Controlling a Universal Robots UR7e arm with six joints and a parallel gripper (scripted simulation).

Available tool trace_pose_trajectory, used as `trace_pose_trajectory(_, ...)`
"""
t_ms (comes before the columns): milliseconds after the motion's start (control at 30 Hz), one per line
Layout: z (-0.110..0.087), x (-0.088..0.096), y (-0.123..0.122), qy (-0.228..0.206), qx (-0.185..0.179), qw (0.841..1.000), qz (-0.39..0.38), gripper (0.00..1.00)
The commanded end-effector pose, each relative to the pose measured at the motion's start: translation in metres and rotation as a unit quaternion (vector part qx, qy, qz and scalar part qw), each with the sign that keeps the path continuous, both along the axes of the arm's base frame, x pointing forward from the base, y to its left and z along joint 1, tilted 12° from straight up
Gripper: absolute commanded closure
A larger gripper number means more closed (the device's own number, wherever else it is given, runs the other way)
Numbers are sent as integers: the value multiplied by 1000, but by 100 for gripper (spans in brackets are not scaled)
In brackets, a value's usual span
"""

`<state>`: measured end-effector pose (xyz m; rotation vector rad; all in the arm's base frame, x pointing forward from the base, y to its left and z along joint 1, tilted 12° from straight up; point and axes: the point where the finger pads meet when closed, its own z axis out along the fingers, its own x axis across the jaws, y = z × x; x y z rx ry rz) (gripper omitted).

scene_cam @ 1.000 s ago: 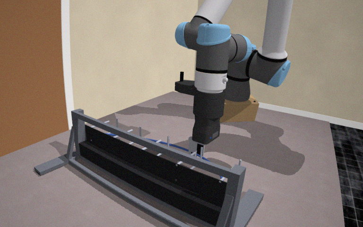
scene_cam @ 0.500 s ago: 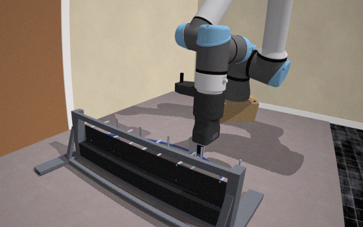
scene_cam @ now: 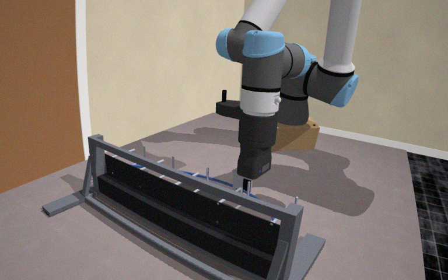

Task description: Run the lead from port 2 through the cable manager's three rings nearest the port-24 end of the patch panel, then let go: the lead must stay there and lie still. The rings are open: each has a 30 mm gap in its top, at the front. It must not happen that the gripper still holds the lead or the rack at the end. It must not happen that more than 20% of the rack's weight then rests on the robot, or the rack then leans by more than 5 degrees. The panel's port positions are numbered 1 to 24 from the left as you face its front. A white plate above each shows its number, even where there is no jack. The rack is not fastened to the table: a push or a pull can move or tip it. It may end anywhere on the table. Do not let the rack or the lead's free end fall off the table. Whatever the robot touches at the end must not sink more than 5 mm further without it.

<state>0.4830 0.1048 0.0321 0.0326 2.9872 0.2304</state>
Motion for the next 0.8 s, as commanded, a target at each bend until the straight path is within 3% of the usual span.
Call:
trace_pose_trajectory(0,1,0,0,-1,0,1000,0,33)
trace_pose_trajectory(600,1,0,0,-1,0,1000,0,33)
trace_pose_trajectory(633,1,0,0,-1,0,1000,0,100)
trace_pose_trajectory(767,1,0,0,-1,0,1000,0,100)
